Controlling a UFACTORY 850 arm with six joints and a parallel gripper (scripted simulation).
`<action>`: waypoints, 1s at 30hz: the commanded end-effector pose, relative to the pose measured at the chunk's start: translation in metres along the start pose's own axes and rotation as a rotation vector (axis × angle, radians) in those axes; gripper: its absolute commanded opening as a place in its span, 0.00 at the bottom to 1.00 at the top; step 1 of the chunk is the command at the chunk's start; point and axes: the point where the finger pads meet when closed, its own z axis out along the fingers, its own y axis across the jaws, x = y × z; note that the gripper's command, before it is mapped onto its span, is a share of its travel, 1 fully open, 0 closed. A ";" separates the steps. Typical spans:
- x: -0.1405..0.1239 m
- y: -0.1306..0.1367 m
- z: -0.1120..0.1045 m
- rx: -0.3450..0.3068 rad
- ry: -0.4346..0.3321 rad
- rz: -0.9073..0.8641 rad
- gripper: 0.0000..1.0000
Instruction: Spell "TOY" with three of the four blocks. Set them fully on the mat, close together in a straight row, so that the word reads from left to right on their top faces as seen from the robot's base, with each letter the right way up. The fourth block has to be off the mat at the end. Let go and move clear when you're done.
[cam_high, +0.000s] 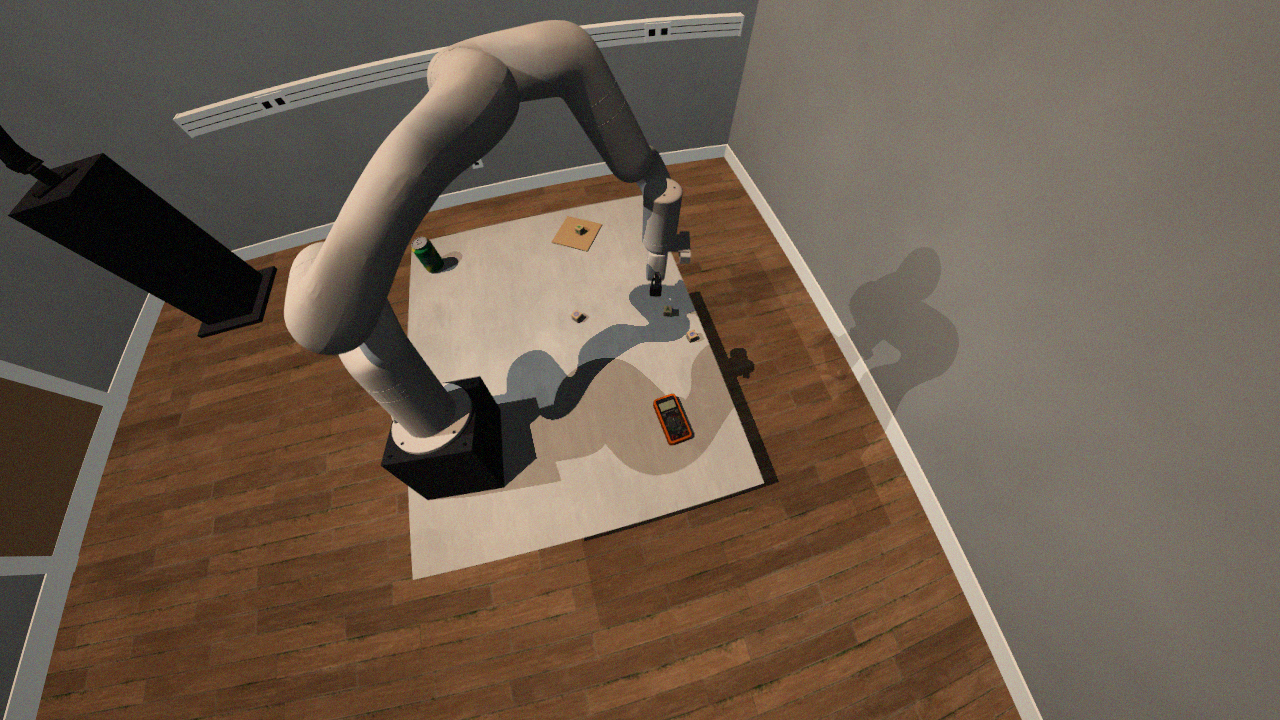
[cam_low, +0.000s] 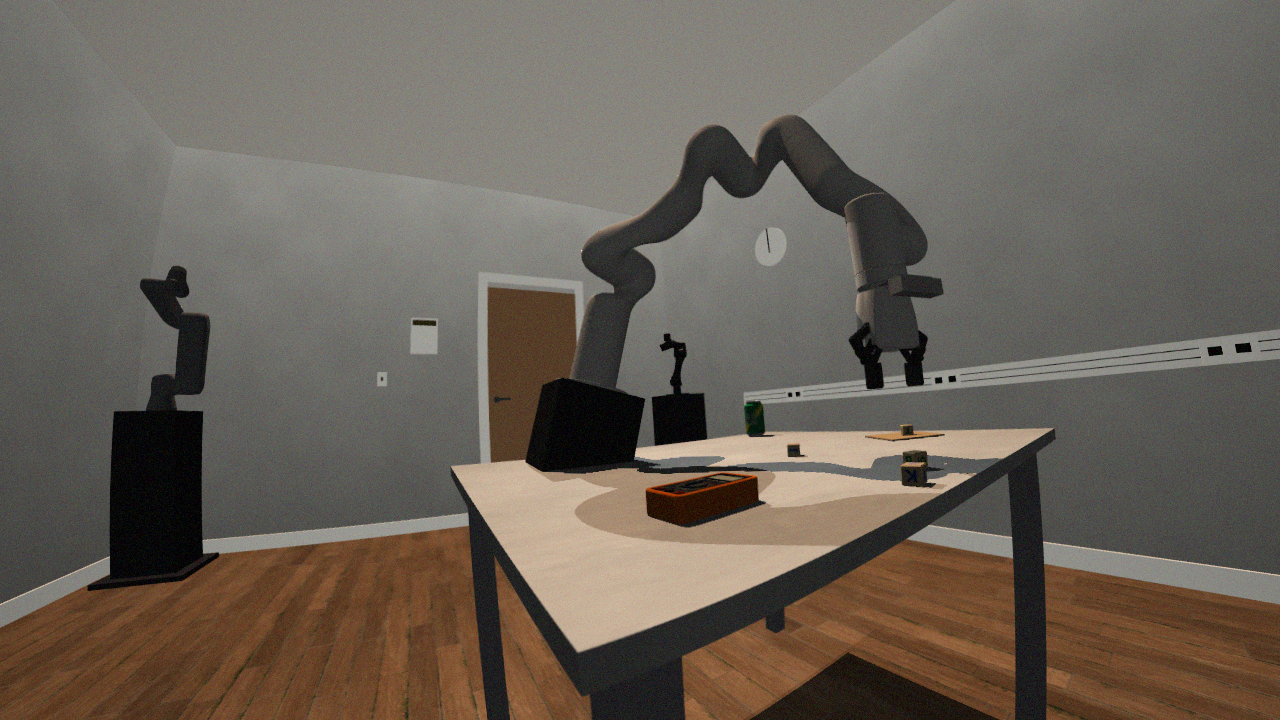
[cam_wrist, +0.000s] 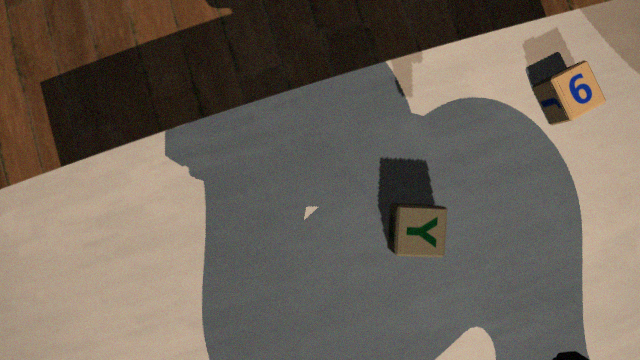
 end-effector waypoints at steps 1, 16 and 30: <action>-0.010 -0.030 0.000 -0.003 -0.001 -0.075 1.00; -0.134 -0.208 -0.007 -0.008 -0.003 -0.586 1.00; -0.266 -0.316 -0.021 -0.002 0.008 -0.962 1.00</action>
